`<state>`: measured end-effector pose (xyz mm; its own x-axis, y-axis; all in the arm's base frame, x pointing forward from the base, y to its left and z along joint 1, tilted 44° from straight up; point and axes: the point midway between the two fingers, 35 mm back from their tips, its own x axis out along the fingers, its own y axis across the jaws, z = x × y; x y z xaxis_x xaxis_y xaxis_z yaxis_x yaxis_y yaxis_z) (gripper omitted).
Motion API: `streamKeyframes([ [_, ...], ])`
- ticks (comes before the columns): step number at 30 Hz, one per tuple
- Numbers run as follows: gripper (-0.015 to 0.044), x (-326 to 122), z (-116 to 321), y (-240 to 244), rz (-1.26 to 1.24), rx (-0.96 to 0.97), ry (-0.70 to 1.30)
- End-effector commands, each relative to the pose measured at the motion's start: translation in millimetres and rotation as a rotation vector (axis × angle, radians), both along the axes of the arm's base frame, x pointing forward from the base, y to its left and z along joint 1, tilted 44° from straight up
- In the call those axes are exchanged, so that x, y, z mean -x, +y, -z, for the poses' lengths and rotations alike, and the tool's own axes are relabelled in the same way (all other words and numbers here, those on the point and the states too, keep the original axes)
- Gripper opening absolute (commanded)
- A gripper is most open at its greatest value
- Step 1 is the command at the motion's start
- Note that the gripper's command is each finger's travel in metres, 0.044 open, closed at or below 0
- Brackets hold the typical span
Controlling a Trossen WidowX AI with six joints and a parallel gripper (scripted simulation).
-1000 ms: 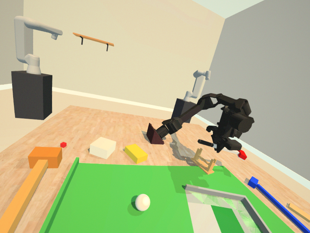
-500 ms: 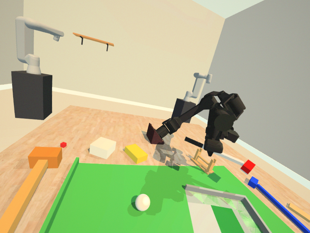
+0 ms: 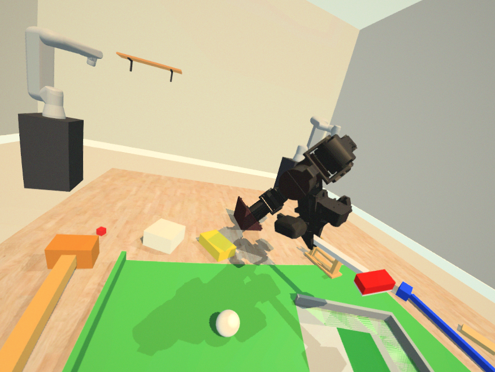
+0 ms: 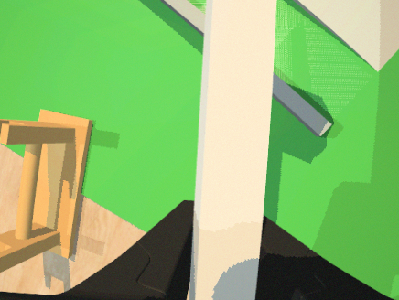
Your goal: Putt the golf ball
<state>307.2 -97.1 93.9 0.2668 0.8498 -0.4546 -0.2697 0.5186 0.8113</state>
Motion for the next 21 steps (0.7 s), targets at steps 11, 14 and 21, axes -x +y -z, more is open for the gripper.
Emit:
streamKeyframes([
  [11, 0.0, 19.6, 53.0, -60.6, 0.322, -0.249, 0.316],
  [14, 0.0, 26.7, 65.5, -71.8, 0.387, -0.312, 0.384],
  [21, 0.0, 45.4, 94.1, -94.0, 0.529, -0.466, 0.535],
])
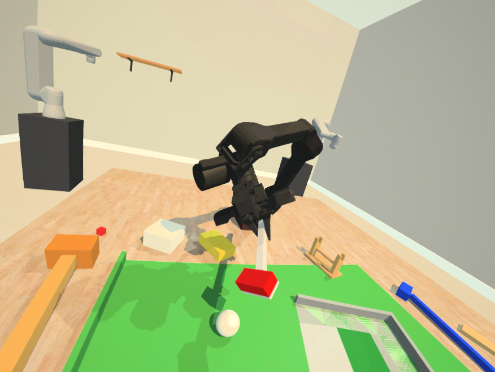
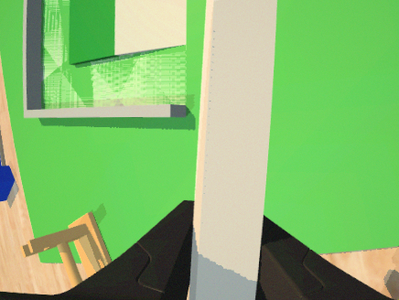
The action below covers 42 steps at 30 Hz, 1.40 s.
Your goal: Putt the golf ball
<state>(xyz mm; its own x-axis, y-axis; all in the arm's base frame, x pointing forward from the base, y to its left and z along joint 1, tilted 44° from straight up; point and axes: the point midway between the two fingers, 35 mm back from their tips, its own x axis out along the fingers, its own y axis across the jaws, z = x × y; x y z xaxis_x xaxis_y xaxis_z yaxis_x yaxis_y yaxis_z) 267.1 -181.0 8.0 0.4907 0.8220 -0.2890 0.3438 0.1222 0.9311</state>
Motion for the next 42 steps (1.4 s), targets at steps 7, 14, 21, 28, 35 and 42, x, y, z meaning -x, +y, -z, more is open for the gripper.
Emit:
streamKeyframes([
  [7, 0.0, 8.0, 15.2, -12.1, 0.075, -0.075, 0.061],
  [14, 0.0, 13.5, 43.1, -10.6, 0.08, -0.133, 0.097],
  [21, 0.0, 18.4, 63.7, -7.8, 0.083, -0.175, 0.122],
  [28, 0.0, 20.0, 71.9, -7.4, 0.083, -0.181, 0.126],
  [35, 0.0, 22.4, 83.2, -6.5, 0.083, -0.189, 0.131],
  [42, 0.0, 25.0, 94.6, -5.3, 0.083, -0.198, 0.136],
])
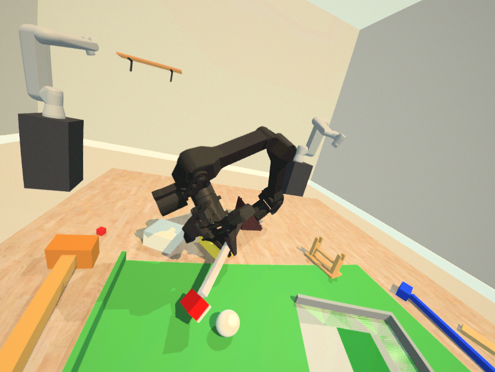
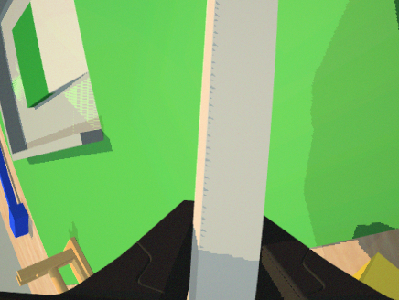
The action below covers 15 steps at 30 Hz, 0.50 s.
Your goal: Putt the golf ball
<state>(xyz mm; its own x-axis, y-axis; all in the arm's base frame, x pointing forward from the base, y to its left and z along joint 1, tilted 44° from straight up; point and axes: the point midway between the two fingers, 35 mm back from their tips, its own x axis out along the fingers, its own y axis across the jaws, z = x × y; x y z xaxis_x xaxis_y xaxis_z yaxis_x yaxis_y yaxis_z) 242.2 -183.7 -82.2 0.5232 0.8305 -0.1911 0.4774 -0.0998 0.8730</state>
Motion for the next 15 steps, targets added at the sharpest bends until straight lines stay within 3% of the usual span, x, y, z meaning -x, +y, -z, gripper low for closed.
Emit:
streamKeyframes([
  [1, 0.0, 0.5, 5.7, -2.3, 0.002, 0.009, -0.009],
  [15, 0.0, 2.4, 9.4, 1.2, 0.001, -0.006, 0.001],
])
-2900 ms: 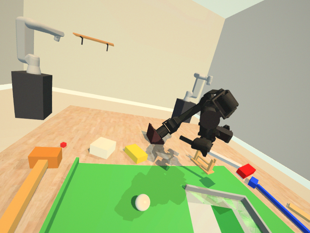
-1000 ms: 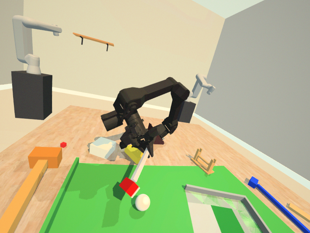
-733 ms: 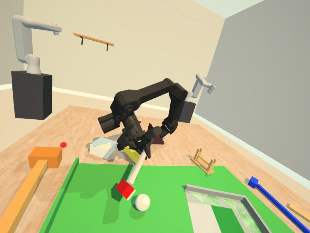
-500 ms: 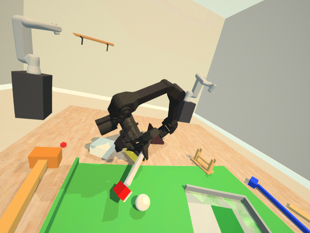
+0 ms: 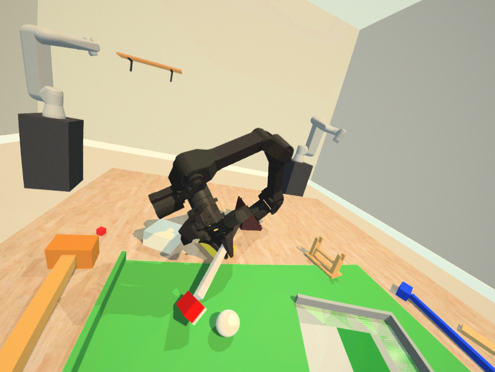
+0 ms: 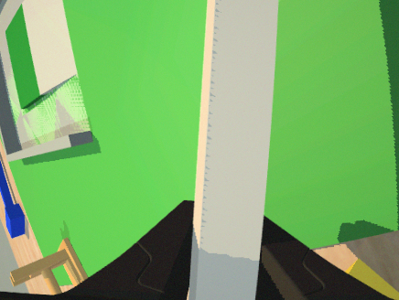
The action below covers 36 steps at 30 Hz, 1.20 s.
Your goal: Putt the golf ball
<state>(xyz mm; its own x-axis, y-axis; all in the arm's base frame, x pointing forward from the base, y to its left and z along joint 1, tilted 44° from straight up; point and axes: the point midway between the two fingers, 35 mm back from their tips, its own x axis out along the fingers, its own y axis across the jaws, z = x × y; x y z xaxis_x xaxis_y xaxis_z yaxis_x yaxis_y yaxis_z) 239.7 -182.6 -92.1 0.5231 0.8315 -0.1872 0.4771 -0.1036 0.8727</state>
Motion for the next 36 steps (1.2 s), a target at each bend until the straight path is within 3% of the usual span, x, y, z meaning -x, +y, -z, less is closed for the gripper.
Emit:
streamKeyframes([
  [1, 0.0, -0.1, -0.5, 0.0, 0.001, -0.001, 0.001],
  [21, 0.0, 14.7, 23.0, -24.1, 0.024, 0.006, 0.031],
  [36, 0.0, -59.7, -86.2, 88.1, 0.003, 0.001, -0.007],
])
